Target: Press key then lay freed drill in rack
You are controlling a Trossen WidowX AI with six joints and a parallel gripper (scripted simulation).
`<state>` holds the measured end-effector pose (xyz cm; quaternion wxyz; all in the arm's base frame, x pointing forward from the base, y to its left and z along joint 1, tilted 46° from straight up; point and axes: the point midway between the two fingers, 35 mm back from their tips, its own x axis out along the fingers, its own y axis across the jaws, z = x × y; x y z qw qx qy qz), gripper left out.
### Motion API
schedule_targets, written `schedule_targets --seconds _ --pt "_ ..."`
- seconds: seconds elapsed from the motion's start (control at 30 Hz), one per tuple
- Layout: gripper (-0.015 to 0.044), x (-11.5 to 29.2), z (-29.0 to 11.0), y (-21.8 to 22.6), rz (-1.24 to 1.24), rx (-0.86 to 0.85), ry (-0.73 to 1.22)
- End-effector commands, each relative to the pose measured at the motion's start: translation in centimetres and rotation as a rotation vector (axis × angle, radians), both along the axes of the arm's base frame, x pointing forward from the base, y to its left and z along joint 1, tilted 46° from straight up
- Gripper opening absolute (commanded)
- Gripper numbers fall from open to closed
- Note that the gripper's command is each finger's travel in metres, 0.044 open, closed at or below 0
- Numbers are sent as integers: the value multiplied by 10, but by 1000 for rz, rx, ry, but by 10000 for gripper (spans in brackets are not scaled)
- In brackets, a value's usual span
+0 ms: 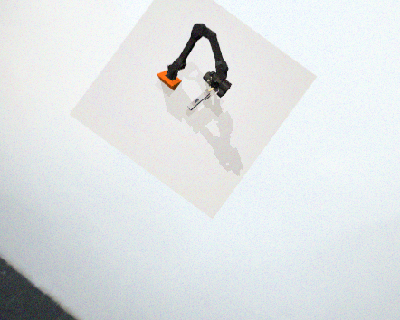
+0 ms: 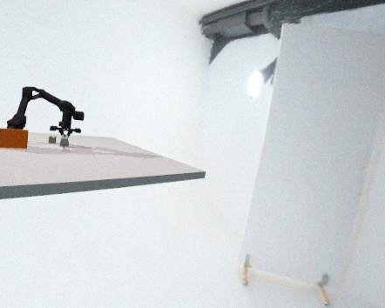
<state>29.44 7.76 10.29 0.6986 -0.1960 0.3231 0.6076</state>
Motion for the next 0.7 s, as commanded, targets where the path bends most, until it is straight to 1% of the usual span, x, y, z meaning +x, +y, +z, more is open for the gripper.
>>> schedule_targets --seconds 0.0,0.67 --pt "0 -1 1 -1 3 -1 0" --pt "0 -2 3 -2 3 -1 0"
